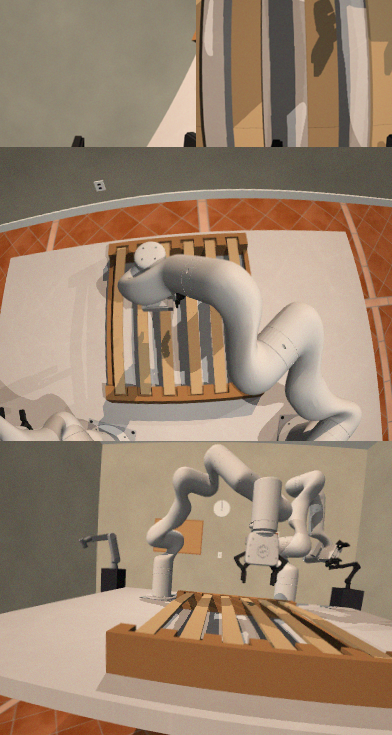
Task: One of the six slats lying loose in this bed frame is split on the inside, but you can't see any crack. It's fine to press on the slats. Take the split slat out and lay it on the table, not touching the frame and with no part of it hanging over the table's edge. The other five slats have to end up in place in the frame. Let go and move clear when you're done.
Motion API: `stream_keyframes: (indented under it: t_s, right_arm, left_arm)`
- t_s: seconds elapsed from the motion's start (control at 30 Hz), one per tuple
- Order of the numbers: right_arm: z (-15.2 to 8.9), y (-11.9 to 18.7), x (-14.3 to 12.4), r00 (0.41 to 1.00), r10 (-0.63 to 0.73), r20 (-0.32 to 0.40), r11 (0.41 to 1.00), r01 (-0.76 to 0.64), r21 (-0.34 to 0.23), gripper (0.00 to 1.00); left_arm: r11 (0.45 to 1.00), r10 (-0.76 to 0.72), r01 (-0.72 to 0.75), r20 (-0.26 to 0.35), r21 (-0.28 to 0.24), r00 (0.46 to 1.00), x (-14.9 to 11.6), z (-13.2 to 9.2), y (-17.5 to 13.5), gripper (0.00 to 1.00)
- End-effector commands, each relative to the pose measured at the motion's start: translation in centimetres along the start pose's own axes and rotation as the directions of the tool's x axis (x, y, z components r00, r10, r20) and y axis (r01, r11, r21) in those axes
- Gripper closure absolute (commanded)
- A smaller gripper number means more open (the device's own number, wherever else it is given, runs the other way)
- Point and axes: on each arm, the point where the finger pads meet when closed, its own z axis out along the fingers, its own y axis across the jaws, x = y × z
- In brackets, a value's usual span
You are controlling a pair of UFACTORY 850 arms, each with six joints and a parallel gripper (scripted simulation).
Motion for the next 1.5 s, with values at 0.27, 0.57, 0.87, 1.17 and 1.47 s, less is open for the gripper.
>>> stream_keyframes:
  t_s: [0.27,0.57,0.87,1.17,1.47]
  right_arm:
    - [-0.3,0.2,-0.2,1.0,0.0,0.004,1.0,0.0,-0.004,0.0]
    - [2.6,0.3,-0.2,1.0,0.0,0.004,1.0,0.0,-0.004,0.0]
    - [2.6,0.3,-0.2,1.0,0.0,0.004,1.0,0.0,-0.004,0.0]
    - [7.1,0.3,-0.3,1.0,0.0,0.005,1.0,0.0,-0.004,0.0]
    - [7.1,0.3,-0.3,1.0,0.0,0.005,1.0,0.0,-0.004,0.0]
  left_arm:
    - [1.0,0.001,-0.001,0.0,0.0,1.0,0.0,0.0,0.0,0.0]
    - [1.0,0.001,-0.001,0.0,0.0,1.0,0.0,0.0,0.0,0.0]
    - [1.0,0.001,-0.001,0.0,0.0,1.0,0.0,0.0,0.0,0.0]
    - [1.0,0.001,-0.001,0.0,0.0,1.0,0.0,0.0,0.0,0.0]
    - [1.0,0.001,-0.001,0.0,0.0,1.0,0.0,0.0,0.0,0.0]
